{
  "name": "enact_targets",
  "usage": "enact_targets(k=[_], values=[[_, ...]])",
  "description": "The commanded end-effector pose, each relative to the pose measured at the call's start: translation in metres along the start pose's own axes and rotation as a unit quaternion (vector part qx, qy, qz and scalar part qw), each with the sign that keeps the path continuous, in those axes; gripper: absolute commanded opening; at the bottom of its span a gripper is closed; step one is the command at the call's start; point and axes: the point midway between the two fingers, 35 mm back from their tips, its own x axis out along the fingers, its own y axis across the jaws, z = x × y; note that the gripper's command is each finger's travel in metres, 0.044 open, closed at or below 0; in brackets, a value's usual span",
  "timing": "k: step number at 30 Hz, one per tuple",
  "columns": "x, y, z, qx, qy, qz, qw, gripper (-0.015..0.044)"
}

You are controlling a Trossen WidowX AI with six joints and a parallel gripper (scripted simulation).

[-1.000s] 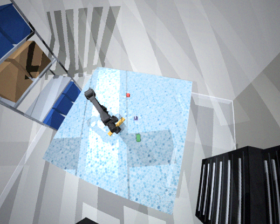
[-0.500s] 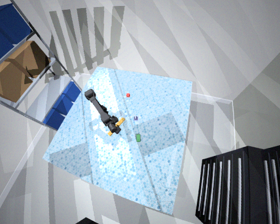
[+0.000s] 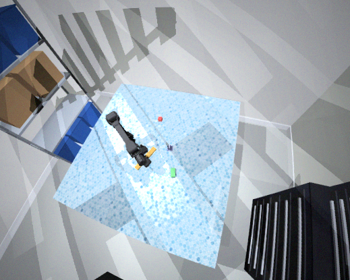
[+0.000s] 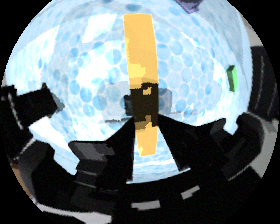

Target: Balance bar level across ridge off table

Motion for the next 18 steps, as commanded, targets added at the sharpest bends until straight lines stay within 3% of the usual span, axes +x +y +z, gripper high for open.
enact_targets(k=[1,5,18], values=[[0.000,0.000,0.000,0.000,0.000,0.000,1.000,0.0104],[-0.006,-0.001,0.000,0.000,0.000,0.000,1.000,0.0000],[-0.038,-0.005,-0.001,0.001,0.001,0.000,1.000,0.0000]])
